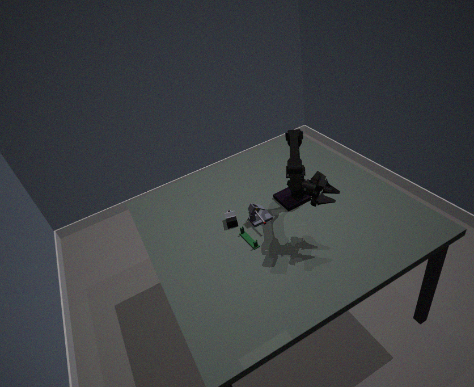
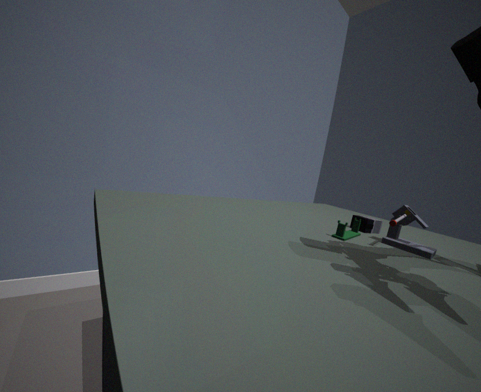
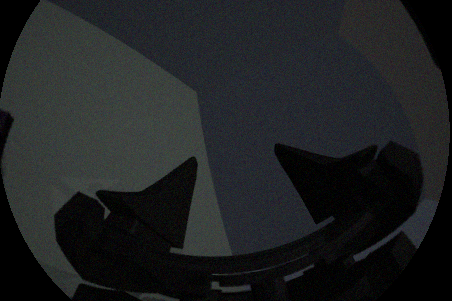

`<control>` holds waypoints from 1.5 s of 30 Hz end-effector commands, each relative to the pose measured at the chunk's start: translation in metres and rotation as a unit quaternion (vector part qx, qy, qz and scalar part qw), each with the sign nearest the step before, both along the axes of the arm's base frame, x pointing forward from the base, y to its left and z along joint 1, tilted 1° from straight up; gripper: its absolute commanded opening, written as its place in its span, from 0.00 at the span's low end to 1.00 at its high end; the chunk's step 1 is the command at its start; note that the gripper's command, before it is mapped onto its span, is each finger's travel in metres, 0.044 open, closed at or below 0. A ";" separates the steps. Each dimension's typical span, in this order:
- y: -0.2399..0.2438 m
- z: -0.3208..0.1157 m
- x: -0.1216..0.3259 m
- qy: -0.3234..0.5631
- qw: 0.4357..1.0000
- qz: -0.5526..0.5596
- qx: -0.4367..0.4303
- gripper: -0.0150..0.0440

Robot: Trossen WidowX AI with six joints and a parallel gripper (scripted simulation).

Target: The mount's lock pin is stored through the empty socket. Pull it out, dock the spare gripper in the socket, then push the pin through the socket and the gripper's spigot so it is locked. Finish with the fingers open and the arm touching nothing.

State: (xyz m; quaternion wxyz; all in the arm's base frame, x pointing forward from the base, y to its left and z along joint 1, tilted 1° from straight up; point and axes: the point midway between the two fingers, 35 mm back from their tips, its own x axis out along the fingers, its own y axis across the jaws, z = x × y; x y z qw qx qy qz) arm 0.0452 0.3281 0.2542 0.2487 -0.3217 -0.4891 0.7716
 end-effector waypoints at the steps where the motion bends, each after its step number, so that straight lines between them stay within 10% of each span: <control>1: 0.000 -0.001 0.002 0.001 1.000 -0.006 -0.006 0.89; 11: -0.039 -0.043 0.136 0.056 0.890 -0.337 -0.302 0.76; 25: -0.233 -0.060 0.235 0.135 0.449 -0.671 -0.574 0.76; 45: -0.226 -0.131 0.239 0.138 0.442 -0.673 -0.577 0.76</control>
